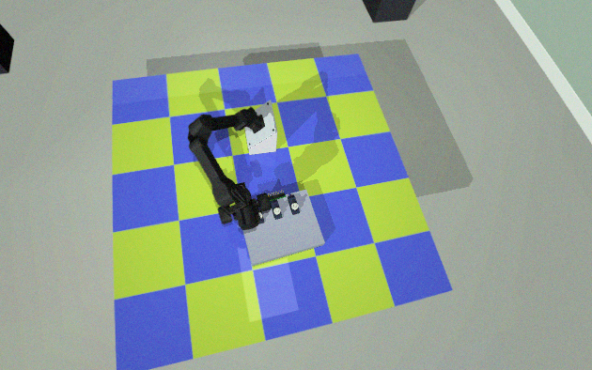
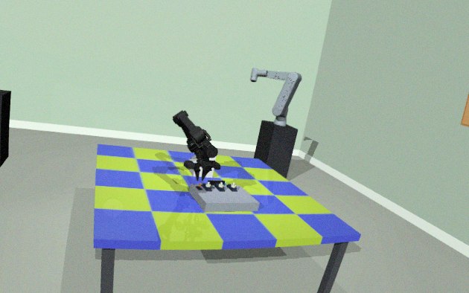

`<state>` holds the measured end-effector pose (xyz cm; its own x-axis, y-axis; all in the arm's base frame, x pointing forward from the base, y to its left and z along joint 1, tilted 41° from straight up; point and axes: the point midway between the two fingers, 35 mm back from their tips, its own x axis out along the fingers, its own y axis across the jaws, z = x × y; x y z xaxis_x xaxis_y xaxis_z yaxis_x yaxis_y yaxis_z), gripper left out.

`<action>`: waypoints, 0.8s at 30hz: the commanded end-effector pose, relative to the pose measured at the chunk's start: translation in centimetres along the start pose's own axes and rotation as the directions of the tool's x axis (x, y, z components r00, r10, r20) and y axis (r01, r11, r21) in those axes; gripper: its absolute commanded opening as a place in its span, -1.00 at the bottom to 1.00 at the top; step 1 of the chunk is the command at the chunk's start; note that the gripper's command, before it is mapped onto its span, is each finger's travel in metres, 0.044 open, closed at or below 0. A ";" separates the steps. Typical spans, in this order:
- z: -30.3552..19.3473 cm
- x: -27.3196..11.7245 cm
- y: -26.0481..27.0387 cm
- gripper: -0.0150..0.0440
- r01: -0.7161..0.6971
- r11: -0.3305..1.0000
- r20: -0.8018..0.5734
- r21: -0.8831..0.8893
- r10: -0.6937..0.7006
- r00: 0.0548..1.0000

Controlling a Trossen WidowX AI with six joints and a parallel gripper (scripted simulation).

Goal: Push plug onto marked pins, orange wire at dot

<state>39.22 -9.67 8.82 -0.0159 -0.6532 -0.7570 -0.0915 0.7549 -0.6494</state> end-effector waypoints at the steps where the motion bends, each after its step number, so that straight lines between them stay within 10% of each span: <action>1: 0.0 0.9 0.0 -0.10 0.007 1.000 -0.011 -0.012 -0.007 1.000; 24: -0.1 4.1 -0.1 -0.28 0.009 1.000 -0.011 -0.012 -0.009 1.000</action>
<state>39.18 -12.10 5.99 -0.0224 -0.6577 -0.7530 -0.1000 0.7509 -0.6528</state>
